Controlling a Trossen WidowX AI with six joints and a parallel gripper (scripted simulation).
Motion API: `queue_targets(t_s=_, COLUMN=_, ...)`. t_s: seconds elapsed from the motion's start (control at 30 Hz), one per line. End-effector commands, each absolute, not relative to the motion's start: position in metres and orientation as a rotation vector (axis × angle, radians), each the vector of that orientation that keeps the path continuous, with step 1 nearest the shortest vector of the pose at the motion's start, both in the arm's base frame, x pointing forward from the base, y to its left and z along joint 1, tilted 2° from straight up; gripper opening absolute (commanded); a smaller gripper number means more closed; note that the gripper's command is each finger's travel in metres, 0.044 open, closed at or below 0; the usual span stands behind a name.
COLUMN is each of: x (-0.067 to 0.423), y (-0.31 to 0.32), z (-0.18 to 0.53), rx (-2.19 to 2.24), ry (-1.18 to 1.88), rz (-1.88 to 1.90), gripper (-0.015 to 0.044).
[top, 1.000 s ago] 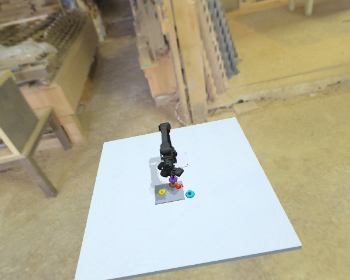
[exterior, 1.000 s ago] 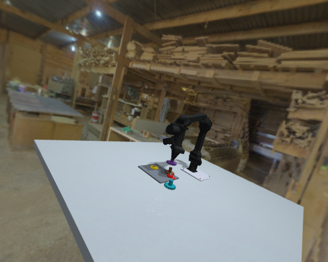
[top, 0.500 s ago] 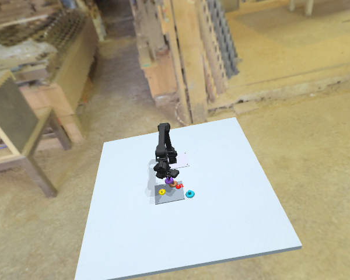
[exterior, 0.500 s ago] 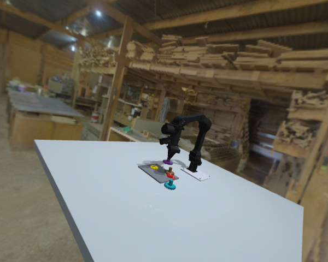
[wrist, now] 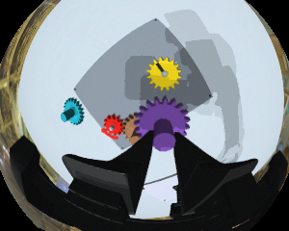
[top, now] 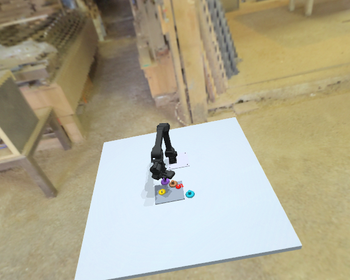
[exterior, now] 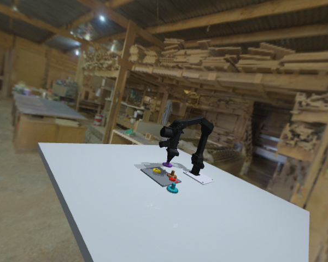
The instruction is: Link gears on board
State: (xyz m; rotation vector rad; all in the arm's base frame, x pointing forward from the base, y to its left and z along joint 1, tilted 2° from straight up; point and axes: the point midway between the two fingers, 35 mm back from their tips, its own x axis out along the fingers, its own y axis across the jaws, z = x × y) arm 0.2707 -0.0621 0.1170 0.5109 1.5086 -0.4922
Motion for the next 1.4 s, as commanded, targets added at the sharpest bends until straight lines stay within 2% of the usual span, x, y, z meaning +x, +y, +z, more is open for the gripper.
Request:
queue_targets(t_s=0.0, x=0.2675, y=-0.07, z=0.1125, rx=0.502, ry=1.515, rz=-0.493, gripper=0.0)
queue_targets(t_s=0.3, x=0.2679, y=-0.0708, z=0.1145, rx=0.548, ry=1.504, rz=-0.539, gripper=0.0)
queue_targets(t_s=1.03, x=0.2676, y=-0.0714, z=0.1157, rx=1.029, ry=1.32, rz=-1.021, gripper=0.0)
queue_targets(t_s=1.37, x=0.2676, y=-0.0714, z=0.1157, rx=1.047, ry=1.311, rz=-1.039, gripper=0.0)
